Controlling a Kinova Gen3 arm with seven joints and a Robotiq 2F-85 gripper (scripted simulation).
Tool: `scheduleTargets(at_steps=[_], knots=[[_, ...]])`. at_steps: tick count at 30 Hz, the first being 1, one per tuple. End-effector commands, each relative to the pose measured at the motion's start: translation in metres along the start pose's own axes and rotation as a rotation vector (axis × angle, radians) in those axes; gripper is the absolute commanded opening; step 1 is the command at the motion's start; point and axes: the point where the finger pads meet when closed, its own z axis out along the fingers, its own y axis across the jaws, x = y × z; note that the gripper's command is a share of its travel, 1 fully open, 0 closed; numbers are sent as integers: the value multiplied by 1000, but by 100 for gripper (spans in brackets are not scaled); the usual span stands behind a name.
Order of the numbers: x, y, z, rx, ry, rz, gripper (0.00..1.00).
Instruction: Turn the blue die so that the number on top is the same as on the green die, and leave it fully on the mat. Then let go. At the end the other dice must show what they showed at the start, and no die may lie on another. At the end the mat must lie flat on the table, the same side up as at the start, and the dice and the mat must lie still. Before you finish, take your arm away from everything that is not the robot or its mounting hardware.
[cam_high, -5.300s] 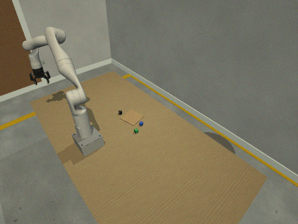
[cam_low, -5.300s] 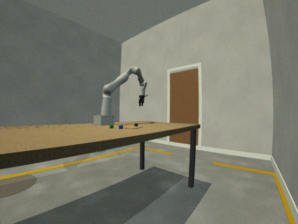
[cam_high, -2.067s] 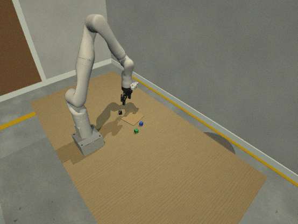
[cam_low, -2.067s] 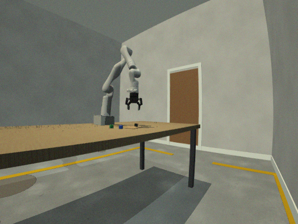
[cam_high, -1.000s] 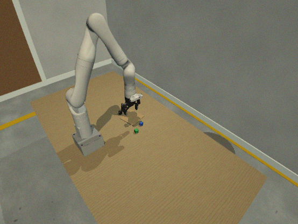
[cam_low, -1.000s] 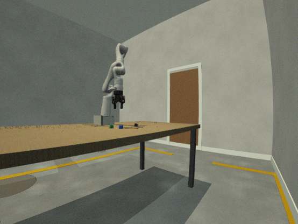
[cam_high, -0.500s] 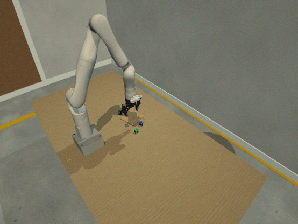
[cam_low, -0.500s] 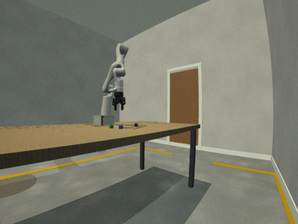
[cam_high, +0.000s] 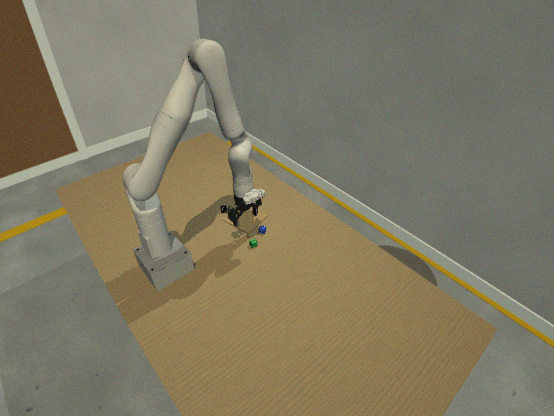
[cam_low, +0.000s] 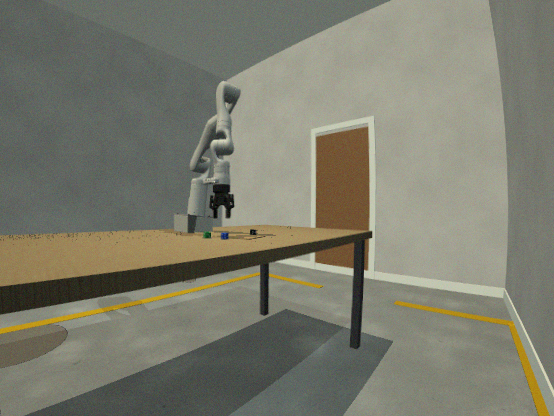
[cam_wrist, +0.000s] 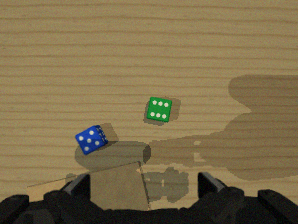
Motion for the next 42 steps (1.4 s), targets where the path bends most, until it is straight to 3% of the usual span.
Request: scheduleTargets(at_steps=[1, 9, 42], knots=[[4, 10, 17, -25, -5, 18, 100], [4, 10, 32, -25, -5, 18, 100], [4, 10, 32, -25, -5, 18, 100]])
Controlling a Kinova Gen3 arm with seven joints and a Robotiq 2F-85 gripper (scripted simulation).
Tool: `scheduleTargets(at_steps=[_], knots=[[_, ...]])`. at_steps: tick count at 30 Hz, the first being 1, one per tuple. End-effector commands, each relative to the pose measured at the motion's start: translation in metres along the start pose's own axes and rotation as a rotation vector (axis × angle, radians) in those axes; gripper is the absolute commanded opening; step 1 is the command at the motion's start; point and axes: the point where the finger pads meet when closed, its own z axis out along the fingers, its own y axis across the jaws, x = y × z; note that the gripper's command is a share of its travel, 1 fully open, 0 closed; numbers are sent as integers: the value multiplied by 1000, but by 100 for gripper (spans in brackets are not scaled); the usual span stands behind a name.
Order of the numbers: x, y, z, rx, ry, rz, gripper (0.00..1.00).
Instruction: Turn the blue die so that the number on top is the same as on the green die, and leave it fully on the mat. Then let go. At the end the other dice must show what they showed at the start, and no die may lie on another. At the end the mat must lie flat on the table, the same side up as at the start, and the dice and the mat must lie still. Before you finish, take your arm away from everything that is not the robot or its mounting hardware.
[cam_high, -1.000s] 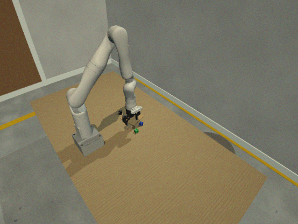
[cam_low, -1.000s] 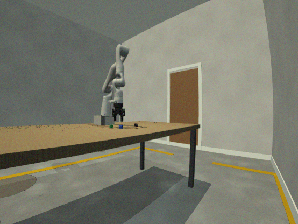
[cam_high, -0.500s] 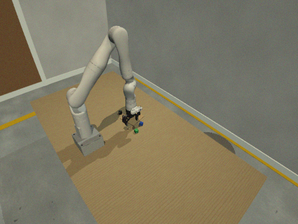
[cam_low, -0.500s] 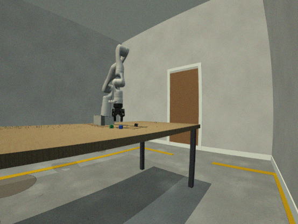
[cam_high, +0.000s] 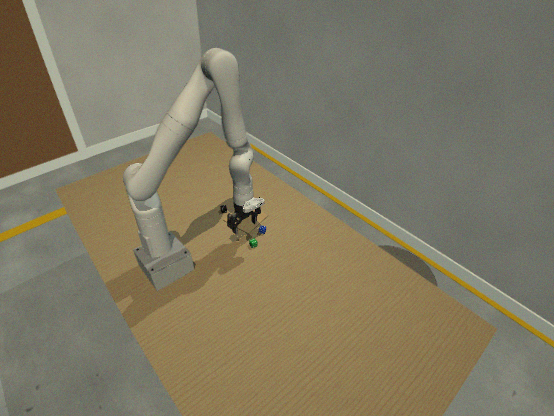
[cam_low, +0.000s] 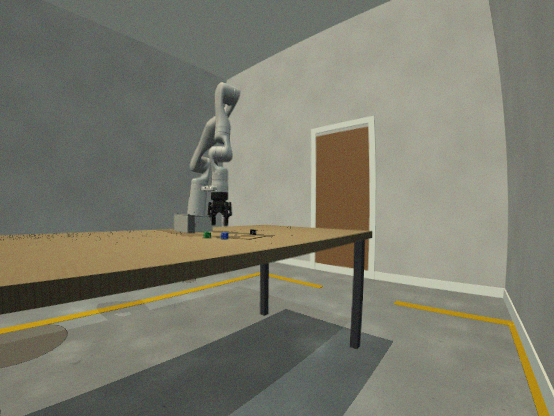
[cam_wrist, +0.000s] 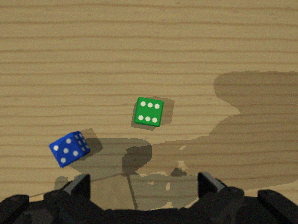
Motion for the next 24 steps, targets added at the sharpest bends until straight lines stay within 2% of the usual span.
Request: scheduleTargets(at_steps=[1, 13, 18, 20, 24], knots=[[0, 0, 0, 1, 0, 0, 100], [-2, -5, 0, 1, 0, 0, 100], [-12, -26, 0, 1, 0, 0, 100], [-12, -26, 0, 1, 0, 0, 100], [-23, -50, 0, 1, 0, 0, 100]])
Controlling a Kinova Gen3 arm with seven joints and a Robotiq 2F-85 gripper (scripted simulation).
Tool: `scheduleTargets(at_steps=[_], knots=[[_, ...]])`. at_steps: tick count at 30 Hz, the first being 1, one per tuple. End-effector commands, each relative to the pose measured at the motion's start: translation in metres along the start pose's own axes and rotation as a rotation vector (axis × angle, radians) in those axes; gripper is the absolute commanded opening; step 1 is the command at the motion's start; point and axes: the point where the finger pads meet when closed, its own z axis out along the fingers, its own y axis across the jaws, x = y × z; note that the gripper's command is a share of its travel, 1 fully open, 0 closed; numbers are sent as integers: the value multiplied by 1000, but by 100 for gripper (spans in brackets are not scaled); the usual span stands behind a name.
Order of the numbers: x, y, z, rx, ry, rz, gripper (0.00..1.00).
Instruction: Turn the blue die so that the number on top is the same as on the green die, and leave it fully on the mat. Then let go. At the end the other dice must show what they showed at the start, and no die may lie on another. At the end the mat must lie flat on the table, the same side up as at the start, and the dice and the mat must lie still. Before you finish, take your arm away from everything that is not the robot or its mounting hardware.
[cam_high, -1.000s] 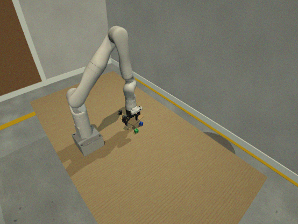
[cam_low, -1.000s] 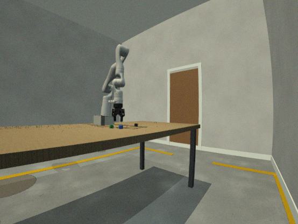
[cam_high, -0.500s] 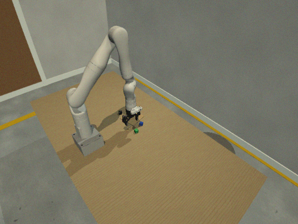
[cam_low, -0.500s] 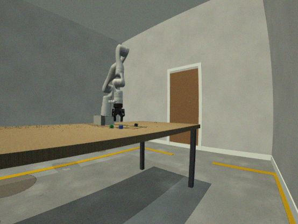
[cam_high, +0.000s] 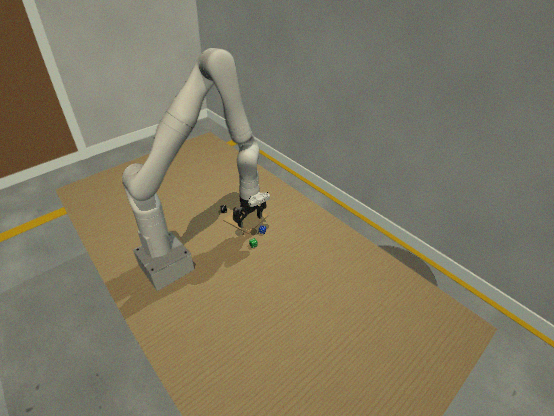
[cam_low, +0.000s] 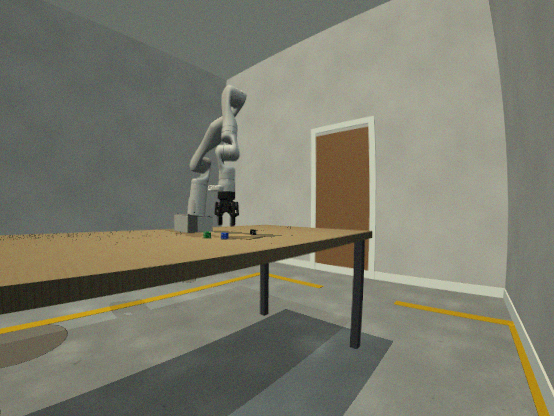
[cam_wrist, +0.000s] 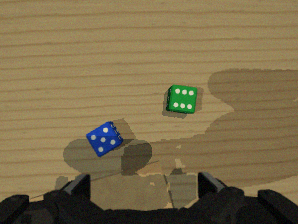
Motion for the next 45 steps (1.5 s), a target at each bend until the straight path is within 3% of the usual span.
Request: scheduleTargets(at_steps=[1, 8, 45], knots=[[-15, -20, 1, 7, 3, -34, 100], [-25, -40, 1, 7, 3, -34, 100], [-25, -41, 1, 7, 3, -34, 100]])
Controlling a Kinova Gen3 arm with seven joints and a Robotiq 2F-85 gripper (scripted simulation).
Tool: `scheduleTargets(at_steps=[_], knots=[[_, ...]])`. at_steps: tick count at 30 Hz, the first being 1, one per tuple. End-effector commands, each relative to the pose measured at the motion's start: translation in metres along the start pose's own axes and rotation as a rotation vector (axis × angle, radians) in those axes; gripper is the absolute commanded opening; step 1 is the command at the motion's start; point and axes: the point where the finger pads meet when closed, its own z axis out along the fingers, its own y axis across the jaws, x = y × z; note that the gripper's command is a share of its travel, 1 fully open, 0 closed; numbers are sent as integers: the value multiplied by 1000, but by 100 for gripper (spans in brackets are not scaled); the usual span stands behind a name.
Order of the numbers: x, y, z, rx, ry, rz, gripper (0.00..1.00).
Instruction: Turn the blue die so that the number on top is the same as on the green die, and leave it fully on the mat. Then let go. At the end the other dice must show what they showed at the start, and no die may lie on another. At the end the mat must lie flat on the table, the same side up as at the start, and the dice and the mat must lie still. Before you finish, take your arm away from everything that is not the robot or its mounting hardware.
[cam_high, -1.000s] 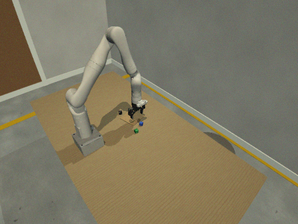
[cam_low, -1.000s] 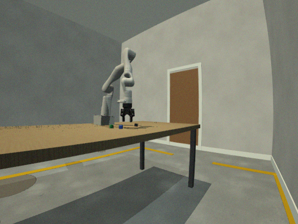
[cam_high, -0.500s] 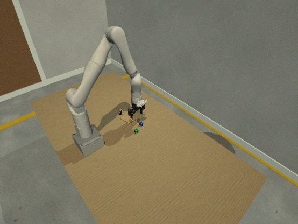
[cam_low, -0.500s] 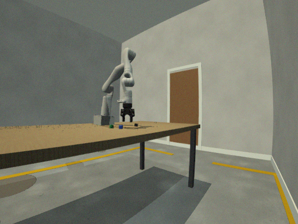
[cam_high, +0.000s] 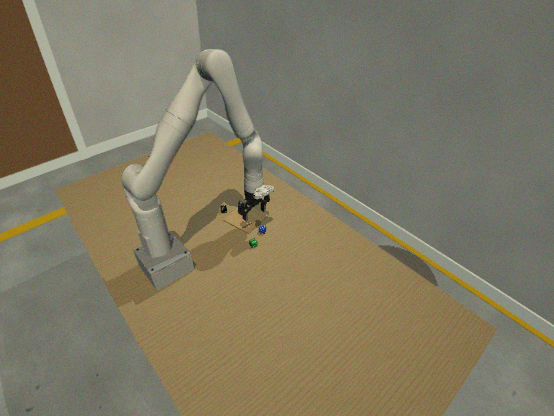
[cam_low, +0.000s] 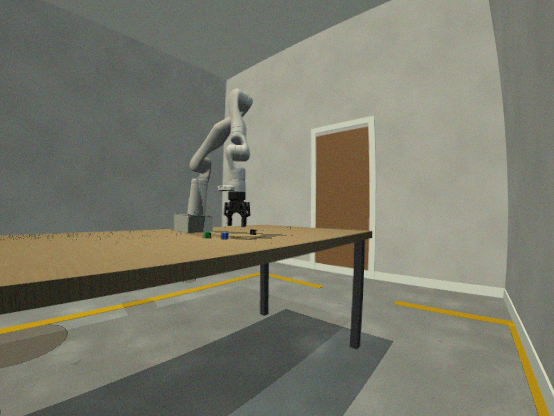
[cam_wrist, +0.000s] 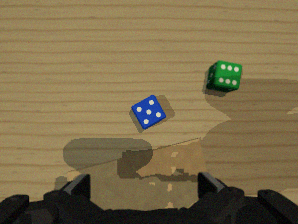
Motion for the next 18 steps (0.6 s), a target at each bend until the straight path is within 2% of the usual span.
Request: scheduleTargets(at_steps=[1, 10, 18], knots=[[0, -1, -1, 2, 0, 0, 100], [-2, 0, -1, 2, 0, 0, 100], [-18, 4, -1, 2, 0, 0, 100]])
